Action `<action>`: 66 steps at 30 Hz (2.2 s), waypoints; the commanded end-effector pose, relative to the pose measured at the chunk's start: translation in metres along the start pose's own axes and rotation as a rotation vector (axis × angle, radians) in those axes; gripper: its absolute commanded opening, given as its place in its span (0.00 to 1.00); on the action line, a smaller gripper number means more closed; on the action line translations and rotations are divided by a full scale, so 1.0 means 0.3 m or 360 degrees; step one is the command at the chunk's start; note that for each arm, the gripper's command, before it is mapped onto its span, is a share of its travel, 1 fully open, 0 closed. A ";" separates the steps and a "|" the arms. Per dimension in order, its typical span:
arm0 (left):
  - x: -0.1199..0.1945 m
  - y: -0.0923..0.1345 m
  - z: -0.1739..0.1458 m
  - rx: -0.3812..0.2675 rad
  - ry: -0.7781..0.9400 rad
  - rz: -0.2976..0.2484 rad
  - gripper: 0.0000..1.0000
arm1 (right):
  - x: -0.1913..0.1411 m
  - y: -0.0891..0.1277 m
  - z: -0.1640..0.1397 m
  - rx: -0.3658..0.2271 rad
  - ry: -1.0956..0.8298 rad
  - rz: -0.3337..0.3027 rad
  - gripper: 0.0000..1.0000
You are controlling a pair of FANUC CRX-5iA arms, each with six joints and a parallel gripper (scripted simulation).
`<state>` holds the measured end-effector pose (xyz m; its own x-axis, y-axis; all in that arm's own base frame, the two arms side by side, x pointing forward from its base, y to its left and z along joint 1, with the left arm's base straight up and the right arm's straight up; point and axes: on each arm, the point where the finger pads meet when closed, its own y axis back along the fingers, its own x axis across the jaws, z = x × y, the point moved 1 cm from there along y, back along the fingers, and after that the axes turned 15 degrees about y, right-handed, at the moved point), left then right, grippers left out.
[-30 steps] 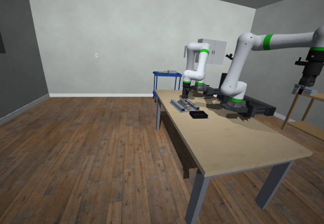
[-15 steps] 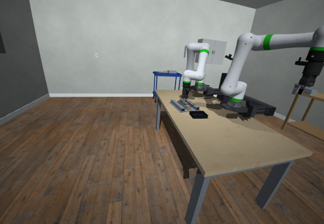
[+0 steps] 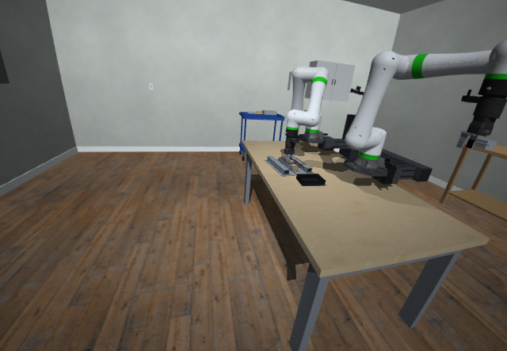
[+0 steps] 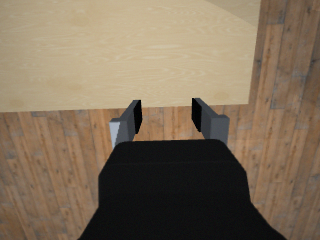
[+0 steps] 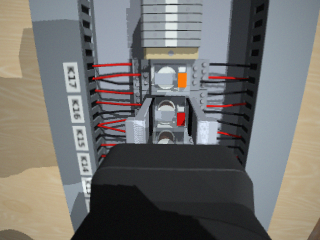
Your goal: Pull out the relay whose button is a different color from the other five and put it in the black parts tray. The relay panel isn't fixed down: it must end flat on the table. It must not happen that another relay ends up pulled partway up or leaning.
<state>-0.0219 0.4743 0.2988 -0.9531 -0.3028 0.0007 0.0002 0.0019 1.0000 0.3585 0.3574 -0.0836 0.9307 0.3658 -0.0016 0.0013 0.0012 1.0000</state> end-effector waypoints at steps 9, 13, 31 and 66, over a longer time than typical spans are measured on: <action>-0.001 0.003 0.001 -0.0003 0.0000 -0.0001 1.00 | 0.002 0.003 -0.001 0.0001 0.0000 0.0003 0.00; -0.001 0.003 0.001 -0.0003 0.0000 -0.0001 1.00 | 0.002 0.003 -0.001 0.0001 0.0000 0.0003 0.00; -0.001 0.003 0.001 -0.0003 0.0000 -0.0001 1.00 | 0.002 0.003 -0.001 0.0001 0.0000 0.0003 0.00; -0.001 0.003 0.001 -0.0003 0.0000 -0.0001 1.00 | 0.002 0.003 -0.001 -0.0001 0.0000 0.0008 0.00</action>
<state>-0.0219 0.4743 0.2988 -0.9531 -0.3028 0.0007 0.0002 0.0019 1.0000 0.3582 0.3574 -0.0834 0.9307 0.3657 0.0060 -0.0066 0.0005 1.0000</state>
